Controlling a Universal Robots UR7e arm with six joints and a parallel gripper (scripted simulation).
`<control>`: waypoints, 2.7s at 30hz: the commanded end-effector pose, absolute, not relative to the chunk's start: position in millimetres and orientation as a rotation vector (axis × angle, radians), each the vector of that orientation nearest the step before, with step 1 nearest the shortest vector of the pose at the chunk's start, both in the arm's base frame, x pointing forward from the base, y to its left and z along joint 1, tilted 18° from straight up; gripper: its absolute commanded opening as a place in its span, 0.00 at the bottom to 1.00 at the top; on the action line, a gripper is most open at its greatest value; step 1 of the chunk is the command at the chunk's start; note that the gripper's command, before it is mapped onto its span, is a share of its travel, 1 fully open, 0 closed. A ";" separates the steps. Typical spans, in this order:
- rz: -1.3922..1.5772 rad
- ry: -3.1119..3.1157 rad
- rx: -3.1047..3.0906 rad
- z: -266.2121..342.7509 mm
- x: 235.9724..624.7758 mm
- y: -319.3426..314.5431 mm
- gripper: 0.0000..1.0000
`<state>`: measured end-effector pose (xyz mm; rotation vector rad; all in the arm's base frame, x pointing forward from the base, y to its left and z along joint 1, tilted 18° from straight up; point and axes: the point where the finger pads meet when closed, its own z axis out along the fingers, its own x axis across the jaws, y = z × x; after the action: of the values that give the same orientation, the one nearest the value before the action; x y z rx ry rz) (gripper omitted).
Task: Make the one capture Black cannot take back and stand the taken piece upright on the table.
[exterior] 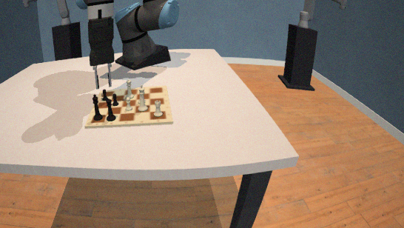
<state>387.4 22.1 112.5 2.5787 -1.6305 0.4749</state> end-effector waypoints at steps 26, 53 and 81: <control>0.477 -1.631 2.579 82.3 395.1 15.4 0.68; 0.477 -1.631 2.579 81.3 395.3 15.2 0.68; 0.477 -1.631 2.579 81.3 395.3 15.2 0.00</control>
<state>395.2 15.2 81.0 2.5789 -1.6306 0.4757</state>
